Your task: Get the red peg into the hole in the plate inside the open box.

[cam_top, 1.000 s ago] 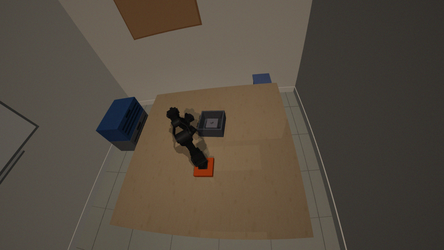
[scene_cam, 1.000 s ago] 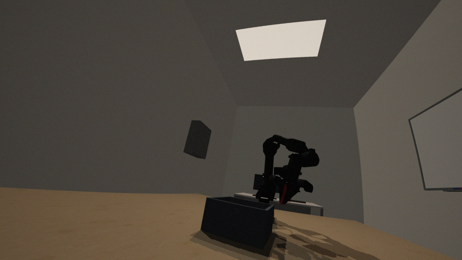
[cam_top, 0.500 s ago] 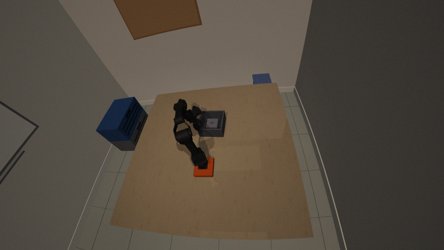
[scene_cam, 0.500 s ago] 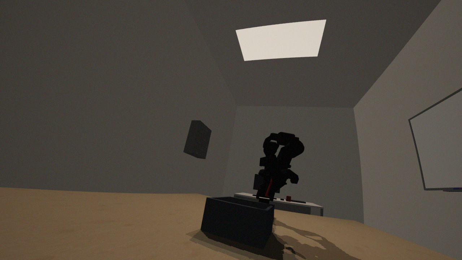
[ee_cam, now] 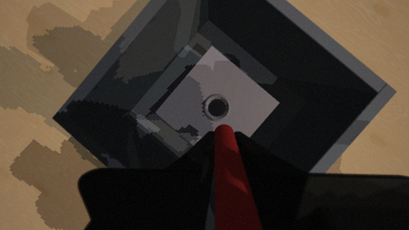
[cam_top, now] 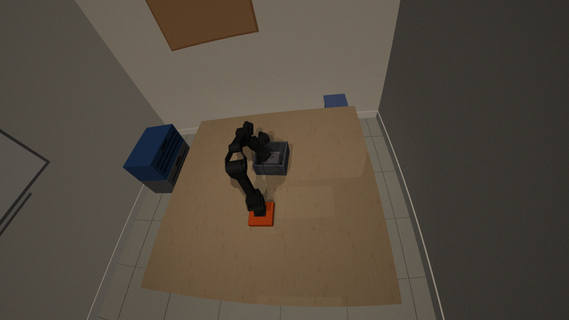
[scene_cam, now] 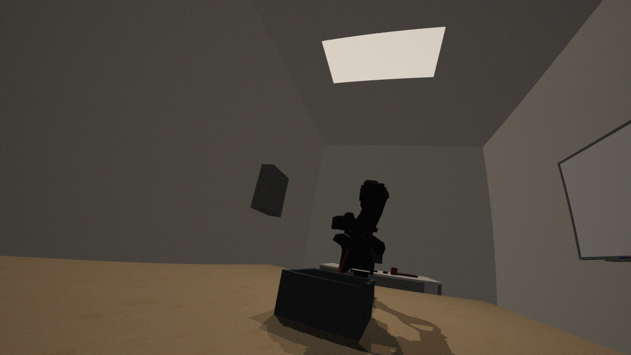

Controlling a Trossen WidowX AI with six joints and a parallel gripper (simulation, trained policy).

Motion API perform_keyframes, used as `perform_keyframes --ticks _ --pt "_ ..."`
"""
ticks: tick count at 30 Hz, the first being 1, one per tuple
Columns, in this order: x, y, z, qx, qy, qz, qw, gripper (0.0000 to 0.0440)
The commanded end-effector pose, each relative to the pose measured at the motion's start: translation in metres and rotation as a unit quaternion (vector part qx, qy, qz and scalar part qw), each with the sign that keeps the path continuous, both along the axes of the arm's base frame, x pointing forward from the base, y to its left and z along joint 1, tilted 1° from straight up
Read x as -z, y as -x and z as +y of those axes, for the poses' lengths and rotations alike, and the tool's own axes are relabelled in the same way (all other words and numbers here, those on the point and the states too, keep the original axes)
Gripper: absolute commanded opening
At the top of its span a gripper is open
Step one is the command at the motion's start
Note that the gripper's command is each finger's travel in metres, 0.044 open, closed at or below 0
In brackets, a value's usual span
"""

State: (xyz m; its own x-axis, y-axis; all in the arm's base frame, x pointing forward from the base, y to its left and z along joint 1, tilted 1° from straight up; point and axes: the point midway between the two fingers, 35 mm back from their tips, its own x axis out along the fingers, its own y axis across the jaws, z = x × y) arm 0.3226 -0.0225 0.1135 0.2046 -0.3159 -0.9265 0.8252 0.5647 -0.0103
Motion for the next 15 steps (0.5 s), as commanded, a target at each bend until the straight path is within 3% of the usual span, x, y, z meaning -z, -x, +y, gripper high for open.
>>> perform_keyframes --ticks 1,12,15 --pt "0.009 -0.008 -0.011 -0.013 -0.008 0.006 1.000 0.0001" --pt "0.038 -0.016 -0.022 -0.069 -0.034 0.035 0.996 0.0003" --pt "0.047 -0.016 -0.022 -0.082 -0.043 0.046 0.995 0.0047"
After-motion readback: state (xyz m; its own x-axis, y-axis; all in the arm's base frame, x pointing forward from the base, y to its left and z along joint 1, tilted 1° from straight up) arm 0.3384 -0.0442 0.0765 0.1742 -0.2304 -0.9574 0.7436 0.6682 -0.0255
